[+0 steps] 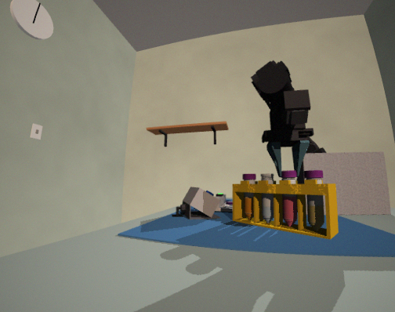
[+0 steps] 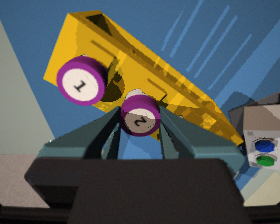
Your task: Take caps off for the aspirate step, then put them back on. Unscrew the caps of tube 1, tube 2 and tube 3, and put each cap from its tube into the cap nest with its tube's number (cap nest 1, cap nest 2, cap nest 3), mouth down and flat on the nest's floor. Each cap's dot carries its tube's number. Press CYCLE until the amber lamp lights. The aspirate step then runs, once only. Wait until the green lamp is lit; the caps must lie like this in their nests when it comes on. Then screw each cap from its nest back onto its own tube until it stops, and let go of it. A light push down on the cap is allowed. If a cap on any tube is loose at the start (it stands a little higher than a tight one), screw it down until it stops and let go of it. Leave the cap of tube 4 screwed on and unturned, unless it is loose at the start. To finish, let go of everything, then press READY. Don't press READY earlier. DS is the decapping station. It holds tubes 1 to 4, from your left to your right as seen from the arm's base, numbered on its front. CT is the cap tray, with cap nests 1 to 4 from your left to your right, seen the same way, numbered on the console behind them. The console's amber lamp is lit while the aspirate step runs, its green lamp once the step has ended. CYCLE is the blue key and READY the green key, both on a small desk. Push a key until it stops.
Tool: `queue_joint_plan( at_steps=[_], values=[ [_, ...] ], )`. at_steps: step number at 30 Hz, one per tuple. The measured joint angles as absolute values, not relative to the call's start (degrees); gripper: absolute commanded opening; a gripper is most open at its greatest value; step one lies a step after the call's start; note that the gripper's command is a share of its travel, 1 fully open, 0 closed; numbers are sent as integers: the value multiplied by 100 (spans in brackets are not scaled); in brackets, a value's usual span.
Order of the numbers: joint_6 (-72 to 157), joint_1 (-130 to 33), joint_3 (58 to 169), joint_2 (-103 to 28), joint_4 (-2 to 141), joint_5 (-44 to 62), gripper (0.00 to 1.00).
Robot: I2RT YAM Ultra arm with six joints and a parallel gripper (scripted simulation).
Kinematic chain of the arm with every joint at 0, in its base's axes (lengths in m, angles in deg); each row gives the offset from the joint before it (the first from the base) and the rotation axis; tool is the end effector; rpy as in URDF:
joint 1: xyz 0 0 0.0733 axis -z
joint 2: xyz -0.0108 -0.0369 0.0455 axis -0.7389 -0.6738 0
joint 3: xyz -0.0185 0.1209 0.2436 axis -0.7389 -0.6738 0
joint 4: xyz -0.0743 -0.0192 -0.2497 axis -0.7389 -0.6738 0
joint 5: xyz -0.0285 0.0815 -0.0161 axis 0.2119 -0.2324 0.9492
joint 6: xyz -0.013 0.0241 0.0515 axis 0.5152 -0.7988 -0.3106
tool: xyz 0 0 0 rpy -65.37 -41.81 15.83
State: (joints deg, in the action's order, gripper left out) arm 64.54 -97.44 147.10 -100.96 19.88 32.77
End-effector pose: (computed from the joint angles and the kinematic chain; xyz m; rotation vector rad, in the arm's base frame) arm 0.2447 0.2649 -0.1067 1.5835 -1.8491 0.7195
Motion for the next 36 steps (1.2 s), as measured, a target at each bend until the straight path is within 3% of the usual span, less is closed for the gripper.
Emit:
queue_joint_plan(
  at_steps=[12,36],
  values=[
    [6205,-9744,14710,-10096,1988,3277,0],
    [2439,-9742,14710,-10096,1988,3277,0]
  ],
)
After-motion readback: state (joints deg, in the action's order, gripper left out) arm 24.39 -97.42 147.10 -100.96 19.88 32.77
